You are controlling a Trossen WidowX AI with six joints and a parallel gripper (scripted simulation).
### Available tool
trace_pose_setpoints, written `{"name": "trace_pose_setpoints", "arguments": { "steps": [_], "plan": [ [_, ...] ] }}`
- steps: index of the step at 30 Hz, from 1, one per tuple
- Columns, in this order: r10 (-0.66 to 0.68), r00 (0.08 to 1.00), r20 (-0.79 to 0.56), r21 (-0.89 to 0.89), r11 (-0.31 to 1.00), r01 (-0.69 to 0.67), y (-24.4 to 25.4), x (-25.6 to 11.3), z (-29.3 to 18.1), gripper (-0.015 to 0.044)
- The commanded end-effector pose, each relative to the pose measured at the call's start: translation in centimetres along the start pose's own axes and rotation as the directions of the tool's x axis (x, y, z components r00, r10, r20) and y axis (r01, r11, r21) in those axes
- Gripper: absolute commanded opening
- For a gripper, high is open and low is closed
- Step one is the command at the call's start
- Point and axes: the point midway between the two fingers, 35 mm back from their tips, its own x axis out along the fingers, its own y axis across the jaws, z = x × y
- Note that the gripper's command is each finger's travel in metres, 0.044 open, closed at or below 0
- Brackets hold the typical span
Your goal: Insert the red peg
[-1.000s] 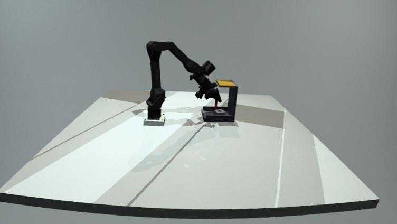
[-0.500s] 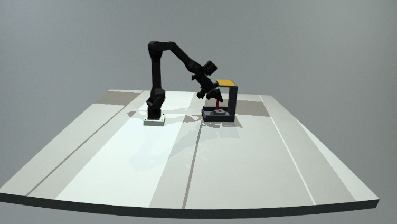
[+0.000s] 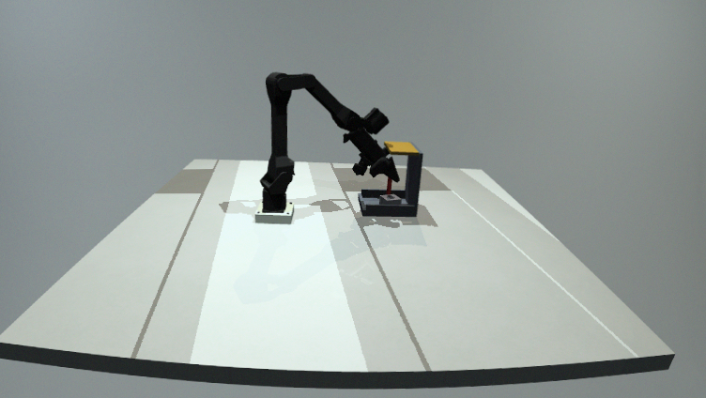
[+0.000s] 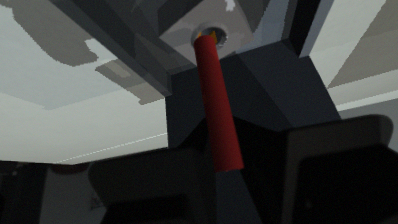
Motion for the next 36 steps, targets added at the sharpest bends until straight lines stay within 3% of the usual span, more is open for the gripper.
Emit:
{"name": "trace_pose_setpoints", "arguments": {
  "steps": [1,36],
  "plan": [
    [-0.007,1.000,-0.001,-0.004,1.000,0.007,-0.2,0.1,-0.2,0.0000],
    [-0.007,1.000,-0.001,-0.004,1.000,0.007,-0.5,2.0,1.0,0.0000]
  ]
}}
